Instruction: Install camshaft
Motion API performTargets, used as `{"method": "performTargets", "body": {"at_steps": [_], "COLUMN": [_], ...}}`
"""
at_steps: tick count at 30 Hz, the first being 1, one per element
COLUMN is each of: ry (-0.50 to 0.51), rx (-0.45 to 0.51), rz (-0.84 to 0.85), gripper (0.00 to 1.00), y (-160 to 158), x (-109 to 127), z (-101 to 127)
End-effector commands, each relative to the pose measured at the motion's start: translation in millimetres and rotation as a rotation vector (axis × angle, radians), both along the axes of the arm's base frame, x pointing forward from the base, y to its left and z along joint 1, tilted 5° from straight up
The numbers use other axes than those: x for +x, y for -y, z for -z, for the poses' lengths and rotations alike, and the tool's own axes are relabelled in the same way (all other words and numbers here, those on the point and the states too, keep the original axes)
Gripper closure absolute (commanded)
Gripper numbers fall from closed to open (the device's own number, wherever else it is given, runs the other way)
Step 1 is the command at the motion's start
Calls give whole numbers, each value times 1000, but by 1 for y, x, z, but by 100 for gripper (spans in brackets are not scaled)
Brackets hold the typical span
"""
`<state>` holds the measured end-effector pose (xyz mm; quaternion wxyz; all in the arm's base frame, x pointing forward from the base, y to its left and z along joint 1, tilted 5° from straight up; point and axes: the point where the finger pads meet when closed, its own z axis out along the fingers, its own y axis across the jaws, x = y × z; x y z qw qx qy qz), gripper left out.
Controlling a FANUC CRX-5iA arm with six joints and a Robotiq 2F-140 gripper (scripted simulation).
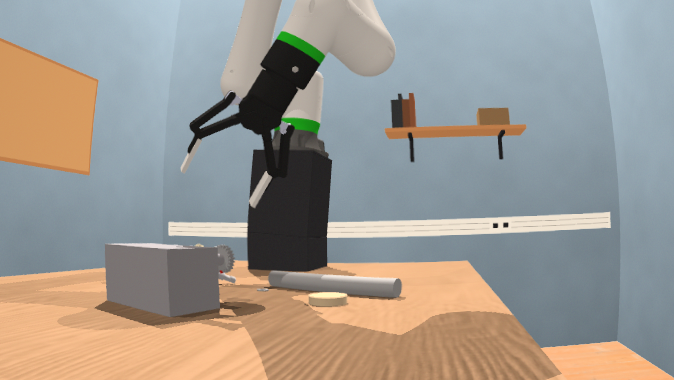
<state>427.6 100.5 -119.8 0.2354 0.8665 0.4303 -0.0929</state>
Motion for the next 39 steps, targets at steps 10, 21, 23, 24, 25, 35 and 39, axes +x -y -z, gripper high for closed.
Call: {"method": "performTargets", "body": {"at_steps": [10,21,23,24,25,35,39], "ry": [2,2,2,2,2,2,2], "rx": [1,1,1,1,1,1,1], "rz": [0,0,0,0,0,0,0], "gripper": [0,0,0,0,71,71,71], "y": [-4,-5,-5,-5,-5,-5,-5], "x": [1,2,2,2,2,2,2], "z": [42,58,59,59,59,59,59]}}
